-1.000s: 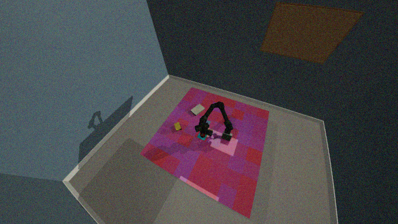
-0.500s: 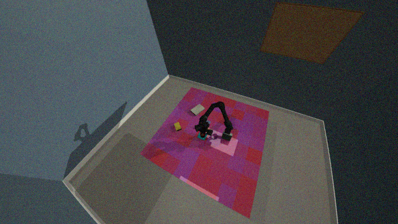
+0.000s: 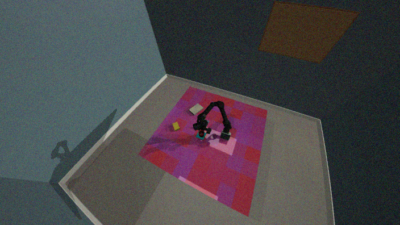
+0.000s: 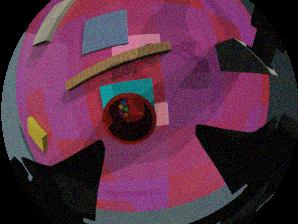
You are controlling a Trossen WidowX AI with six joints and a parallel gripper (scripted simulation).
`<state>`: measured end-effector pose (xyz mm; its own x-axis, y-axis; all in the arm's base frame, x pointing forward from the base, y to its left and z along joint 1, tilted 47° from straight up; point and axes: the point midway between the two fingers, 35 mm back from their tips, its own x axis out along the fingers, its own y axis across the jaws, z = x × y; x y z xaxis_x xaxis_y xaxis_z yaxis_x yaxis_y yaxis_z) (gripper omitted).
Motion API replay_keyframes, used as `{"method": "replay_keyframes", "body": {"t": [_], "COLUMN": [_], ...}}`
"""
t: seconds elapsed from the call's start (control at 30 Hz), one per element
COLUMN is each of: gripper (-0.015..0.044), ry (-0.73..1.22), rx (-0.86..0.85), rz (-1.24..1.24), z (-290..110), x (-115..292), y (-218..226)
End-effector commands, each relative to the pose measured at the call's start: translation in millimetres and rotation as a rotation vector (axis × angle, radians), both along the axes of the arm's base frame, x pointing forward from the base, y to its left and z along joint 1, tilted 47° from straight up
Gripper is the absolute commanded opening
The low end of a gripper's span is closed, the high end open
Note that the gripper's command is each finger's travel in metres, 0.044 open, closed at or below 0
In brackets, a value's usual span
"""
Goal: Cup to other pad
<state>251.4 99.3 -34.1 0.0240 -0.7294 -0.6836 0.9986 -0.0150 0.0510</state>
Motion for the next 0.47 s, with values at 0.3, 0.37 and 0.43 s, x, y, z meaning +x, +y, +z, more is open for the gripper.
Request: {"method": "replay_keyframes", "body": {"t": [0.3, 0.37, 0.43], "gripper": [0.044, 0.044, 0.044], "ry": [-0.006, -0.006, -0.006], "rx": [0.005, 0.005, 0.005], "rz": [0.0, 0.0, 0.0], "z": [17.8, 17.8, 17.8], "x": [0.2, 0.2, 0.2], "y": [20.3, 20.3, 20.3]}}
